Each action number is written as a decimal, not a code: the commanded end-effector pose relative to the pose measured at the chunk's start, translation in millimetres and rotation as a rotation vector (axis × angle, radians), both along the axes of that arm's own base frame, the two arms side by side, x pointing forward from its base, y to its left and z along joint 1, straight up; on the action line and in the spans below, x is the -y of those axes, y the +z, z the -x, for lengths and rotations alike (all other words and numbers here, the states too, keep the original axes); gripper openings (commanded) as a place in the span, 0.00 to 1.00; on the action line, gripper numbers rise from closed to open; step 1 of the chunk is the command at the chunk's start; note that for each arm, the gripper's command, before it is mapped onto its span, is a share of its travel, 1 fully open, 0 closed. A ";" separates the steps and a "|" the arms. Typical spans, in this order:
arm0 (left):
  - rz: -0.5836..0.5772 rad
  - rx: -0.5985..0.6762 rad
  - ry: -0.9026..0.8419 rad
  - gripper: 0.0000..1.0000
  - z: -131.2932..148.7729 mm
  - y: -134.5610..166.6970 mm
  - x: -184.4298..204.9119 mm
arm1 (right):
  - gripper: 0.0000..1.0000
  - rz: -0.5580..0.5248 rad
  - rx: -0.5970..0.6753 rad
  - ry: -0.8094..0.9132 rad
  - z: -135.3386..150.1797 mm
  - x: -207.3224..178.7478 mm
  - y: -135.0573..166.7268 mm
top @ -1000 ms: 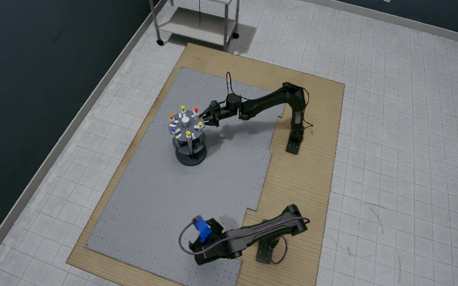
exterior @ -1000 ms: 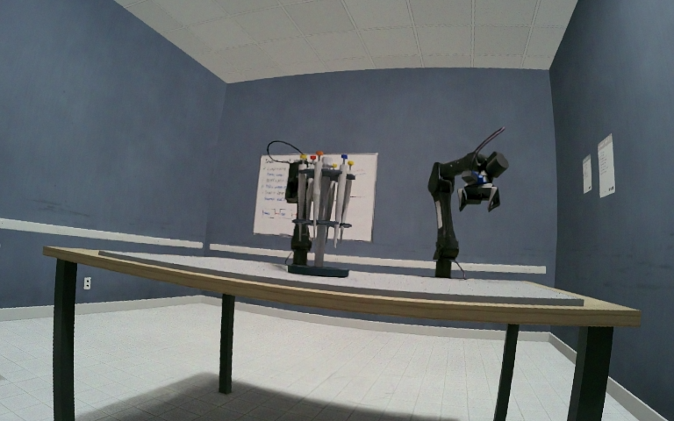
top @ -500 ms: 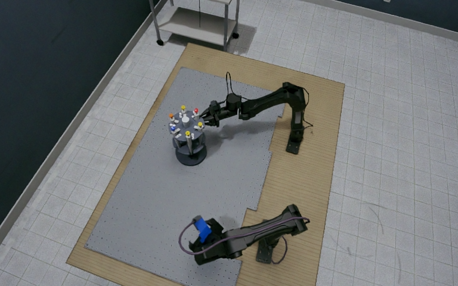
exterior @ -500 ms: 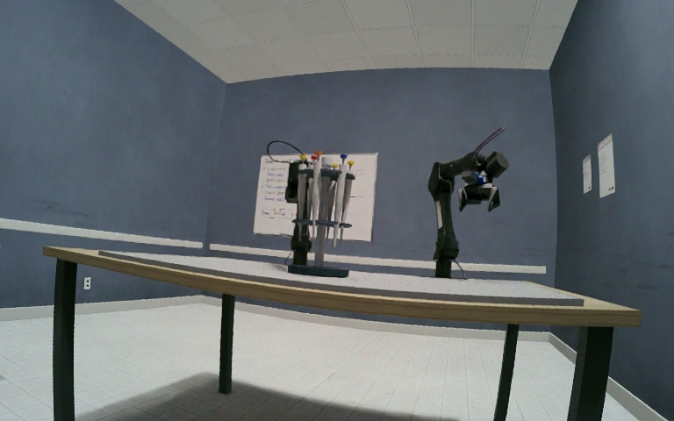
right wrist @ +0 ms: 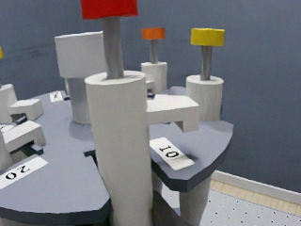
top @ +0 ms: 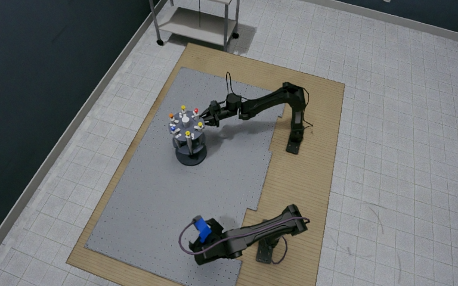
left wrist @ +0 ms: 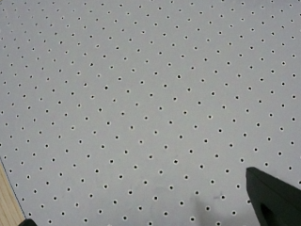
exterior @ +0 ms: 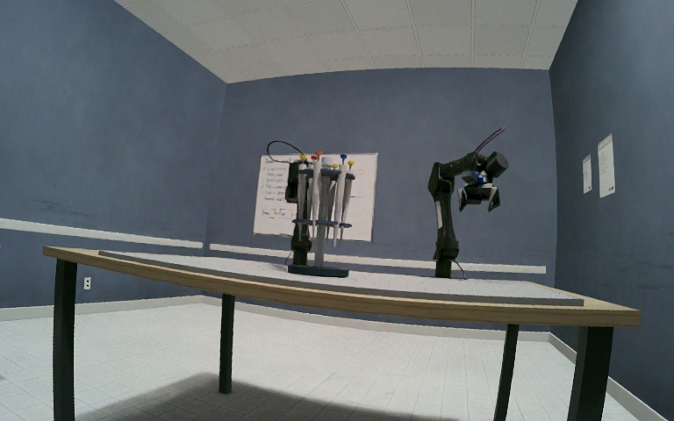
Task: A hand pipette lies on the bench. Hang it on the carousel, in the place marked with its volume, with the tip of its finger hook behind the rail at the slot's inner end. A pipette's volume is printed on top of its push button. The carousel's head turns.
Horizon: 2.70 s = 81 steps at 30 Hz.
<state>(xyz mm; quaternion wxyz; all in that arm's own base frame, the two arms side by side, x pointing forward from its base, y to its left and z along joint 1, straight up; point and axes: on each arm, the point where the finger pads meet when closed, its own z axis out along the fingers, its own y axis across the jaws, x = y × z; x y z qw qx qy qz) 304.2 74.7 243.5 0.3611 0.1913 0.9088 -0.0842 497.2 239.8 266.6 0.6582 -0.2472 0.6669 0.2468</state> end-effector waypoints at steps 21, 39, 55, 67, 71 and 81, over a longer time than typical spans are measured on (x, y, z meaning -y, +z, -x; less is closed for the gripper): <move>-0.008 0.039 -0.010 1.00 -3.5 9.3 -0.8 | 0.12 -0.008 0.016 0.198 -3.9 -0.2 10.5; -0.008 0.039 -0.010 1.00 -3.5 9.3 -0.8 | 0.12 -0.015 0.060 0.221 6.9 -8.5 31.1; -0.008 0.039 -0.010 1.00 -3.5 9.3 -0.8 | 0.12 -0.015 0.060 0.221 6.9 -8.5 31.1; -0.008 0.039 -0.010 1.00 -3.5 9.3 -0.8 | 0.12 -0.015 0.060 0.221 6.9 -8.5 31.1; -0.008 0.039 -0.010 1.00 -3.5 9.3 -0.8 | 0.12 -0.015 0.060 0.221 6.9 -8.5 31.1; -0.008 0.039 -0.010 1.00 -3.5 9.3 -0.8 | 0.12 -0.008 0.016 0.384 -3.5 0.3 10.2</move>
